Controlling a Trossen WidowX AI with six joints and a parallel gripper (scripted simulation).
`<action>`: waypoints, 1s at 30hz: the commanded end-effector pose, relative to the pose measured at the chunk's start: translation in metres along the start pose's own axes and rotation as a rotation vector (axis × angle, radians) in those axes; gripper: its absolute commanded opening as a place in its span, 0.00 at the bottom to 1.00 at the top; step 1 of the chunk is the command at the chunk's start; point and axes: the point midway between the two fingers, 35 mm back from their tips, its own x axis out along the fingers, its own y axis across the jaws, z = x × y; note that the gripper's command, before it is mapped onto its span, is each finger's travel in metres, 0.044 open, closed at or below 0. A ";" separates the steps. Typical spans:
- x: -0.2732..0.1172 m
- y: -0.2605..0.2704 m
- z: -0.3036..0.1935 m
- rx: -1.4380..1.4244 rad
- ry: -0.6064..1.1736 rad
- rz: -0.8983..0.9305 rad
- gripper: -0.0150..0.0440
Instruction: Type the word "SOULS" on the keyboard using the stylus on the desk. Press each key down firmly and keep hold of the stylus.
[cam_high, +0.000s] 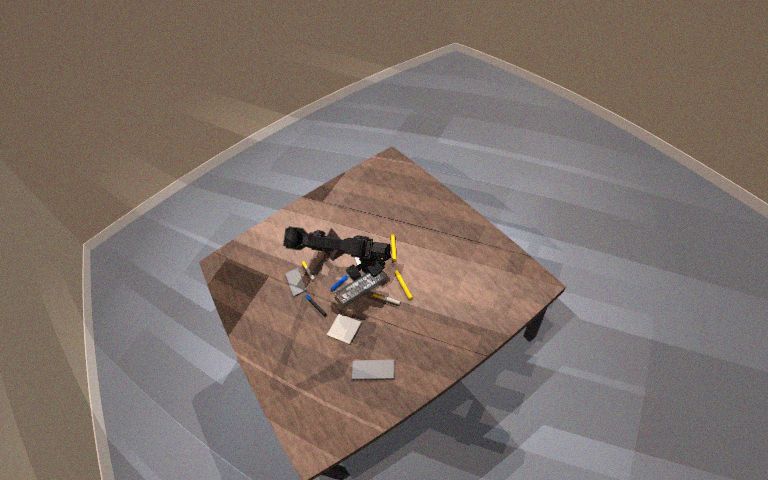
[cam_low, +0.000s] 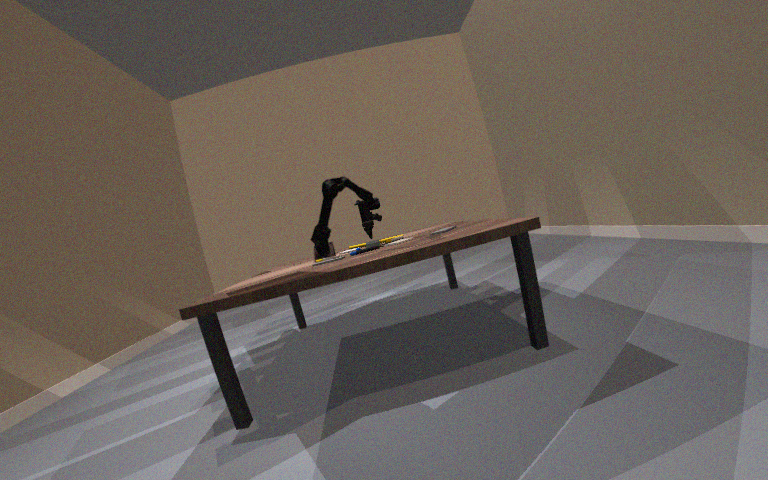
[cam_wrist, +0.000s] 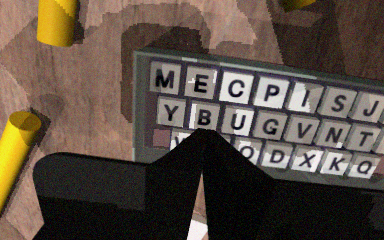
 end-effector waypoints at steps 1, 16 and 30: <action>-0.001 -0.032 0.002 0.003 0.000 -0.006 0.25; 0.000 -0.070 0.000 0.003 0.001 -0.010 0.25; -0.001 -0.139 0.000 0.003 0.001 -0.013 0.25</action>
